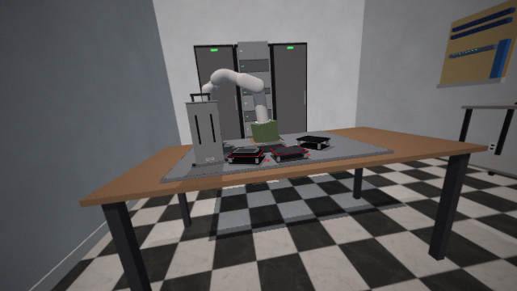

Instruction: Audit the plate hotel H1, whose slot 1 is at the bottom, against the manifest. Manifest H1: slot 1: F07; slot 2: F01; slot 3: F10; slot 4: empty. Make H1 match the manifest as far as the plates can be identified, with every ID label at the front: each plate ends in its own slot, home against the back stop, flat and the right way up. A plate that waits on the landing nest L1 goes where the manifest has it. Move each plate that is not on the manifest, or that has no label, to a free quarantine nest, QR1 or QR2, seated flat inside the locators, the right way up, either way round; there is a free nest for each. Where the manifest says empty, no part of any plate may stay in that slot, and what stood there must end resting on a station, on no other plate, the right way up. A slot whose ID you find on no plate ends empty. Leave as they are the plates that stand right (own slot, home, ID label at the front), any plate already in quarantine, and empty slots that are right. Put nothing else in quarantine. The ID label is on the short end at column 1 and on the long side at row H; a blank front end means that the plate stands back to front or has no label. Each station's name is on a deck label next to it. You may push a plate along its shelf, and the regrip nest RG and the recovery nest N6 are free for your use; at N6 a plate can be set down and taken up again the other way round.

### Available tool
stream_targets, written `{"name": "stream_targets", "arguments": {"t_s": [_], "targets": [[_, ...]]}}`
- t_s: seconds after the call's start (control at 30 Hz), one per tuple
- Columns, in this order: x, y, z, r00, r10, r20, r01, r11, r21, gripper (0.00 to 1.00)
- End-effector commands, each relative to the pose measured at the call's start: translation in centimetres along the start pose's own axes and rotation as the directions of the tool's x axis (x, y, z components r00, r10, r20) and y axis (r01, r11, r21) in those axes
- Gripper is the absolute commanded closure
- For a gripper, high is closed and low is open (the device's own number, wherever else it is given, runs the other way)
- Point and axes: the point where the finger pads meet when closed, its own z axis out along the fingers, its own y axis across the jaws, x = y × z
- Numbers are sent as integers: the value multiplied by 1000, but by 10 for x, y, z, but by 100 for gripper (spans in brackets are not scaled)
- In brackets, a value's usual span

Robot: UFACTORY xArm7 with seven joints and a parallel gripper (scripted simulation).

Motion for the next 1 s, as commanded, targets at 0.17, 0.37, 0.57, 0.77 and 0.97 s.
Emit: {"name": "stream_targets", "arguments": {"t_s": [0.17, 0.37, 0.57, 0.77, 0.97], "targets": [[1, 1, 0, 1000, -3, 1, 3, 1000, 0, 0], [1, 1, -5, 1000, -3, 1, 3, 1000, 0, 0], [1, 1, -16, 1000, -3, 1, 3, 1000, 0, 0], [1, 1, -26, 1000, -3, 1, 3, 1000, 0, 0], [1, 1, -32, 1000, -3, 1, 3, 1000, 0, 0]]}}
